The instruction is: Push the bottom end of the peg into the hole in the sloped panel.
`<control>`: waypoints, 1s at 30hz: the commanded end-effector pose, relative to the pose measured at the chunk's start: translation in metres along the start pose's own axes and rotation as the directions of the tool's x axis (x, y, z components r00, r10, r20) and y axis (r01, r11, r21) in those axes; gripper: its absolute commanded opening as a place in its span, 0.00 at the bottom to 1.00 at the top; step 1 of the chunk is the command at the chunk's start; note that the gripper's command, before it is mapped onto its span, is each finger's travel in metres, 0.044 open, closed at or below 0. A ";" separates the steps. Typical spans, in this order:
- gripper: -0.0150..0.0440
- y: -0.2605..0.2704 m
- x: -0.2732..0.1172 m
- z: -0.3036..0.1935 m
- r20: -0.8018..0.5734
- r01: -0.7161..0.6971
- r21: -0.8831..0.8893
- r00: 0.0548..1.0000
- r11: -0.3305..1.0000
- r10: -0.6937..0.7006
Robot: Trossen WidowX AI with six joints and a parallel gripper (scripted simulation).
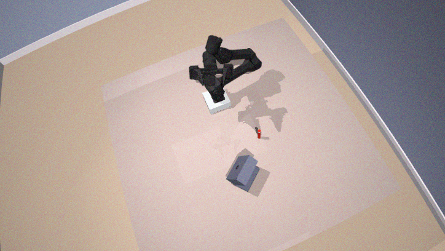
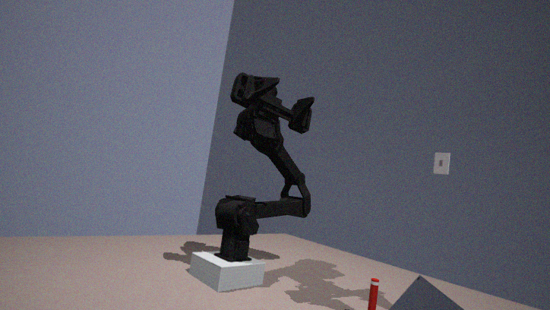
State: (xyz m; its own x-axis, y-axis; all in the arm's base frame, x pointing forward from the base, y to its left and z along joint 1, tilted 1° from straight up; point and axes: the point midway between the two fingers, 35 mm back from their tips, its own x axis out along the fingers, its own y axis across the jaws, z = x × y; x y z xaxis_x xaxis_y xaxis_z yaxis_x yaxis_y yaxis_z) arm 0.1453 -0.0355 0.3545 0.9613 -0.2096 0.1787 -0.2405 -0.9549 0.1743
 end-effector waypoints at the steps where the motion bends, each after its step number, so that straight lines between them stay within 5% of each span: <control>1: 0.98 0.000 0.000 0.000 0.000 0.000 0.003 1.000 1.000 0.000; 14: 1.00 0.017 0.013 0.002 0.032 0.004 0.419 0.999 0.908 -0.020; 30: 1.00 0.029 0.039 0.014 0.125 -0.062 0.857 0.988 0.512 -0.090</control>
State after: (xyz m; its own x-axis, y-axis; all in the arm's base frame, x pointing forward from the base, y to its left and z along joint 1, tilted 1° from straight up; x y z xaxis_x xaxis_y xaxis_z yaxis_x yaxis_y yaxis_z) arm 0.1722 -0.0717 0.3511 0.9860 -0.1558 0.0598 -0.0766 -0.7407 -0.6674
